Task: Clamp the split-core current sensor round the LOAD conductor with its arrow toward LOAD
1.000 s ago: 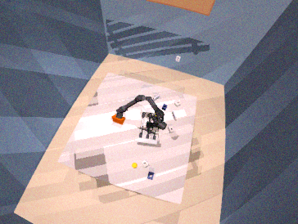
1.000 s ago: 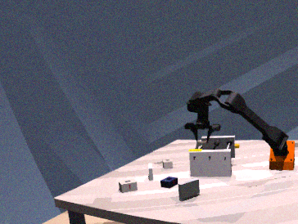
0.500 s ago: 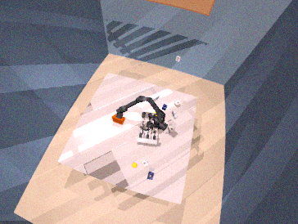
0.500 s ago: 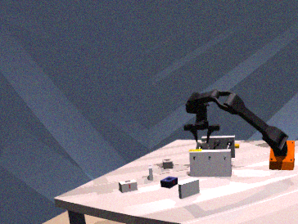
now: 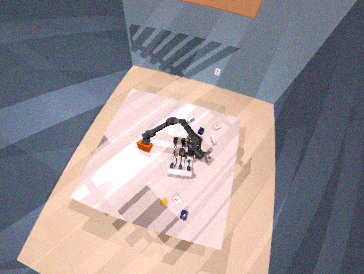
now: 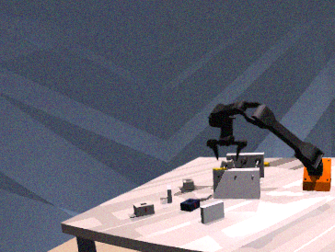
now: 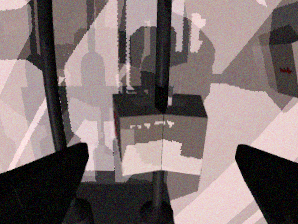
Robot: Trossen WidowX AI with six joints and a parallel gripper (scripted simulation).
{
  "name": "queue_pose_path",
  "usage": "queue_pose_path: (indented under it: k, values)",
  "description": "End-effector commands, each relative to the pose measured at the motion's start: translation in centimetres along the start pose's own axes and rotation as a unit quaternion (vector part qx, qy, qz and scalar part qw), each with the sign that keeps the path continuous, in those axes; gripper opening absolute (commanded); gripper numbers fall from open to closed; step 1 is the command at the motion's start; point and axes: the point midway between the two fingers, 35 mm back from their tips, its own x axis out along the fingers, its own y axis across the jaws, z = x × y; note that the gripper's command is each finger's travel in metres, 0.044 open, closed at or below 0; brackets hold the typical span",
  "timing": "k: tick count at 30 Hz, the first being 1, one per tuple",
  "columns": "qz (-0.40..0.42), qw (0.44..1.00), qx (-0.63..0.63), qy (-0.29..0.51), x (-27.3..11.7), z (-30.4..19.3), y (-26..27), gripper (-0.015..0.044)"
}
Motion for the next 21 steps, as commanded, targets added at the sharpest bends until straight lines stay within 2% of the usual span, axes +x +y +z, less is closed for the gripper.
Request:
queue_pose_path:
  k: [1,3,21]
  values:
    - [0.006,1.000,-0.001,-0.001,2.2,0.2,0.0,0.0440]
    - [0.009,1.000,-0.001,-0.001,3.3,0.3,0.0,0.0440]
    - [0.009,1.000,-0.001,-0.001,5.4,0.3,0.0,0.0440]
